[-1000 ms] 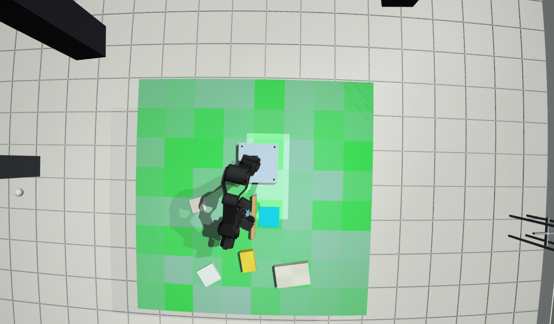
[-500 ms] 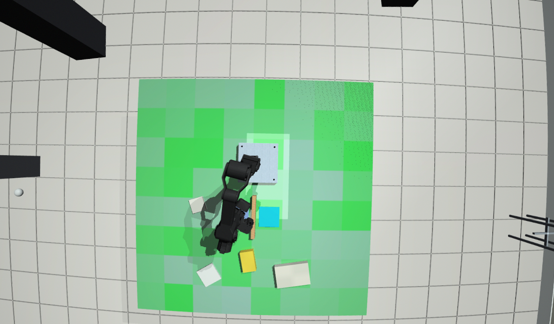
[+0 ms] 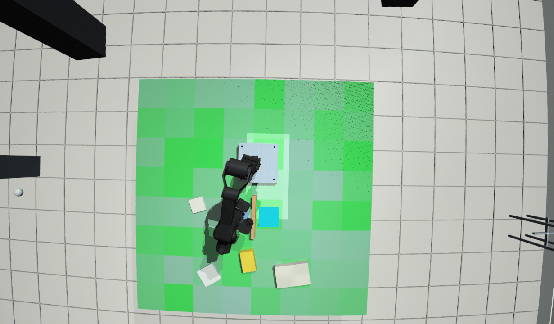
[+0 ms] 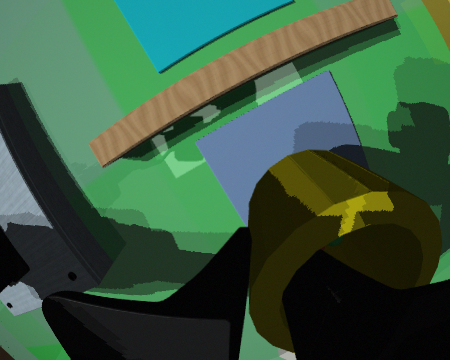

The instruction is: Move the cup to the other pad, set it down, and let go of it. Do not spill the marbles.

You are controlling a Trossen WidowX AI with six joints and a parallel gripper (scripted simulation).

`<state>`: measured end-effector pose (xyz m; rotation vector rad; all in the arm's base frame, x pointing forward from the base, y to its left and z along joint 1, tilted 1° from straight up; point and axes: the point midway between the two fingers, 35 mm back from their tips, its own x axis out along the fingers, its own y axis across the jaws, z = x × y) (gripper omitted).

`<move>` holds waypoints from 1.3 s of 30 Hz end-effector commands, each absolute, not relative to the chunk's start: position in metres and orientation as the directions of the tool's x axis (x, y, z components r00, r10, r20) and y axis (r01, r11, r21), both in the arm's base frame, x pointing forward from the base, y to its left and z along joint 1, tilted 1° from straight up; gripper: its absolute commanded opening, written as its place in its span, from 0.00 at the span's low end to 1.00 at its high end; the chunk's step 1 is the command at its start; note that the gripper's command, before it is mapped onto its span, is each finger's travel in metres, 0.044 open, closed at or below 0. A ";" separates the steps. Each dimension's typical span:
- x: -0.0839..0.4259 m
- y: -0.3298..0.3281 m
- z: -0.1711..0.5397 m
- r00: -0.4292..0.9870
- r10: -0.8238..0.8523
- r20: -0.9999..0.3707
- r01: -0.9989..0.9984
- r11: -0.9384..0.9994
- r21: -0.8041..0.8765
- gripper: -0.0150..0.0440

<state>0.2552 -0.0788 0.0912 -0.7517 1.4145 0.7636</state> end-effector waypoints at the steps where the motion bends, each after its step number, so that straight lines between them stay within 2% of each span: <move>1: 0.255 -0.079 0.091 0.014 0.015 -1.000 -0.827 0.562 -0.004 0.25; 39: 0.264 -0.019 0.094 0.021 0.023 -1.000 -0.829 0.559 -0.005 0.25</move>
